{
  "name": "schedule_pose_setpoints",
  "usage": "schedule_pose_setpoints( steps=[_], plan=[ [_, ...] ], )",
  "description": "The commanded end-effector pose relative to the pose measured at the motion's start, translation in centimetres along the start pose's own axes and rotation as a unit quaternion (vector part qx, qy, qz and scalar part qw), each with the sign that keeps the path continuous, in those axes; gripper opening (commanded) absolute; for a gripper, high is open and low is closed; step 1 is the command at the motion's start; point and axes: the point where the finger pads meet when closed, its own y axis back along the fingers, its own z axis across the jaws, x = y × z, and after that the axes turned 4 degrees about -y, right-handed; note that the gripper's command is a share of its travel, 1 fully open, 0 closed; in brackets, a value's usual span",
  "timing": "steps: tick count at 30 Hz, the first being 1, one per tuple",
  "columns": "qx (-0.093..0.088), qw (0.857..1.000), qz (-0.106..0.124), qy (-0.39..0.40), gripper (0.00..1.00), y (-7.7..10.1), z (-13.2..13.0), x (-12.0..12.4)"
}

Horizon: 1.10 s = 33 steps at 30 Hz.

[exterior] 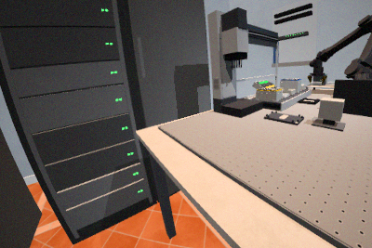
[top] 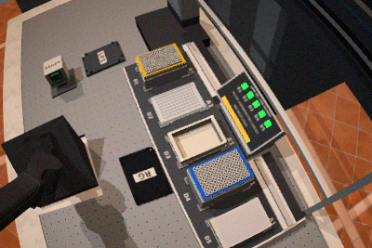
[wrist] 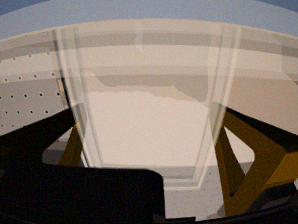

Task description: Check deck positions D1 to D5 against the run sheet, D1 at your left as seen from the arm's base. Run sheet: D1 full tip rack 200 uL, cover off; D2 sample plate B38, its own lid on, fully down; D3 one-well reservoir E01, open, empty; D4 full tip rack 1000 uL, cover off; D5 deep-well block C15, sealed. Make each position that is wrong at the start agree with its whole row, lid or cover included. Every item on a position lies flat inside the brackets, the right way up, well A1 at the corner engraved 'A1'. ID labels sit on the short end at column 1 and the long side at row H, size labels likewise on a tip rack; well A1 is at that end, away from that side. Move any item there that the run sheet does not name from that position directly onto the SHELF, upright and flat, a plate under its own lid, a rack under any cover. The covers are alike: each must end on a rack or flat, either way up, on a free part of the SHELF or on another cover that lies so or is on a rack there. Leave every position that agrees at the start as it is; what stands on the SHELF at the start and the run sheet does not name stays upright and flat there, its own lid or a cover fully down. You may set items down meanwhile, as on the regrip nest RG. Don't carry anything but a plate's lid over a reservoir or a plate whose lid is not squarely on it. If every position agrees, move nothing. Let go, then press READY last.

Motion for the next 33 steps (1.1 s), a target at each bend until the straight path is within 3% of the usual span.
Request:
schedule_pose_setpoints(
  steps=[1, 33],
  plan=[
    [0.004, 1.0, 0.001, 0.003, 0.0, -1.07, 0.02, -0.1],
    [0.003, 1.0, 0.002, 0.001, 0.0, -1.0, 0.04, 0.24]
  ],
)
